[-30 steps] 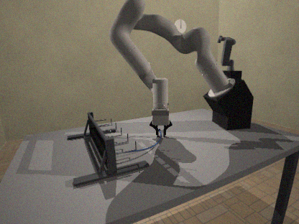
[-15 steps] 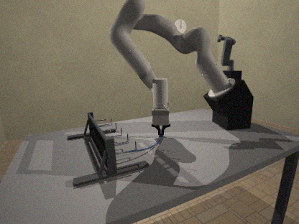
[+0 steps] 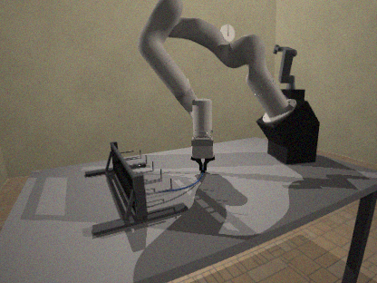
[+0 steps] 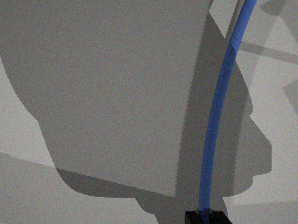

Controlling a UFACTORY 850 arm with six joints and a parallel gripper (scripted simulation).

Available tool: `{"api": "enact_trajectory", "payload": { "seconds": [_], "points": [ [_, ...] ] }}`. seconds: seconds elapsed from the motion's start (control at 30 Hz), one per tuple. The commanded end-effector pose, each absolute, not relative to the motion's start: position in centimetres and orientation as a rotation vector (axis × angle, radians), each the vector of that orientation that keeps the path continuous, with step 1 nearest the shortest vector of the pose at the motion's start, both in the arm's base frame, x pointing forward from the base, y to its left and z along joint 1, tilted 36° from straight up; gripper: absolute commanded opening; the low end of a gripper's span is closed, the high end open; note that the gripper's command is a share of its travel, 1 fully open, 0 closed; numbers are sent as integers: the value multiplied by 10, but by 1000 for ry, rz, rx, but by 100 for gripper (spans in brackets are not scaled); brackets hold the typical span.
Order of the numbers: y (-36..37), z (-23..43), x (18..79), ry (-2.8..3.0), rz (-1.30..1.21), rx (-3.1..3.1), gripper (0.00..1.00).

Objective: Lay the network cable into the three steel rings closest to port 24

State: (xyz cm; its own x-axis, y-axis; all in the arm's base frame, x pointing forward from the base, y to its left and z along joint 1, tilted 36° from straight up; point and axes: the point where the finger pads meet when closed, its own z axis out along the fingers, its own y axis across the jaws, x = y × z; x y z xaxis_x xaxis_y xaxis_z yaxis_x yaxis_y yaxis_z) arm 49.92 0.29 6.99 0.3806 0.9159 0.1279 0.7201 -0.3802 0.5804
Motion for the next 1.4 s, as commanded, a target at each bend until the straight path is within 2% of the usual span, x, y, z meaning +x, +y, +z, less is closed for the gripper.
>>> {"api": "enact_trajectory", "payload": {
  "seconds": [0.0,1.37],
  "points": [
    [3,70,499,1411,611,2213,0],
    [4,75,496,1411,611,2213,0]
  ]
}}
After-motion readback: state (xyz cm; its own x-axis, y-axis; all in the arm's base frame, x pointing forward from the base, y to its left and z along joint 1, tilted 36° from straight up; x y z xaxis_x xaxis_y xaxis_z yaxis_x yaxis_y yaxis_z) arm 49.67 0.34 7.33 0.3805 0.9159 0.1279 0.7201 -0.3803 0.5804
